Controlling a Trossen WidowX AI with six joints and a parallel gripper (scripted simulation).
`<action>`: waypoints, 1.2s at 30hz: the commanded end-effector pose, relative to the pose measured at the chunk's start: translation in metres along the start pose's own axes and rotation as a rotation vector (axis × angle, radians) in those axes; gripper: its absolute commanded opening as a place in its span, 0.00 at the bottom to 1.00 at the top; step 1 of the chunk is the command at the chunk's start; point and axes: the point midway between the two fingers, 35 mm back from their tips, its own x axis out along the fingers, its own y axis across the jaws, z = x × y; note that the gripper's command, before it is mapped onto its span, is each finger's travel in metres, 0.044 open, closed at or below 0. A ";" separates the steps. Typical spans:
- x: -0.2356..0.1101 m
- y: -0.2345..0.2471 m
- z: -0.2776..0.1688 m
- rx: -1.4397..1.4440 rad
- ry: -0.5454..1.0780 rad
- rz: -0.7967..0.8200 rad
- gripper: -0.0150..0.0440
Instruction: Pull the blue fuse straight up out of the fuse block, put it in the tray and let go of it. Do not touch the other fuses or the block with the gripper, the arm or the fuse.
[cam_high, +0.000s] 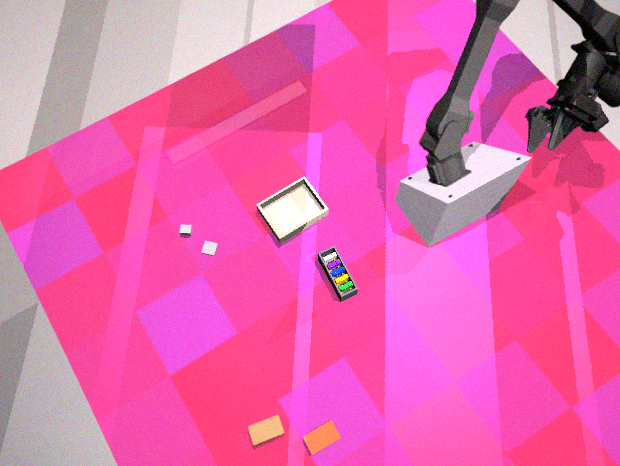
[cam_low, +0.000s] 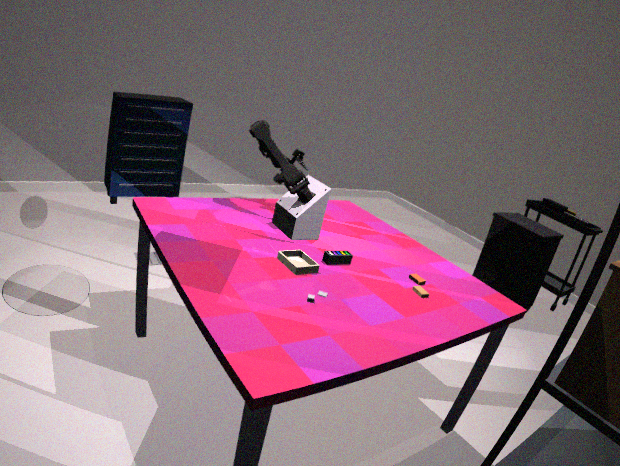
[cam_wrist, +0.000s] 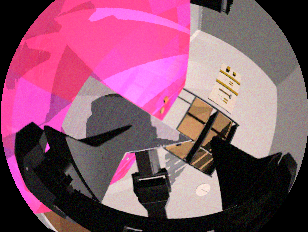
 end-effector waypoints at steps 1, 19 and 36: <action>0.001 -0.002 0.001 0.006 0.000 0.005 0.89; 0.138 -0.145 0.006 0.683 0.103 0.479 0.37; 0.320 -0.156 -0.099 1.410 0.422 0.783 0.37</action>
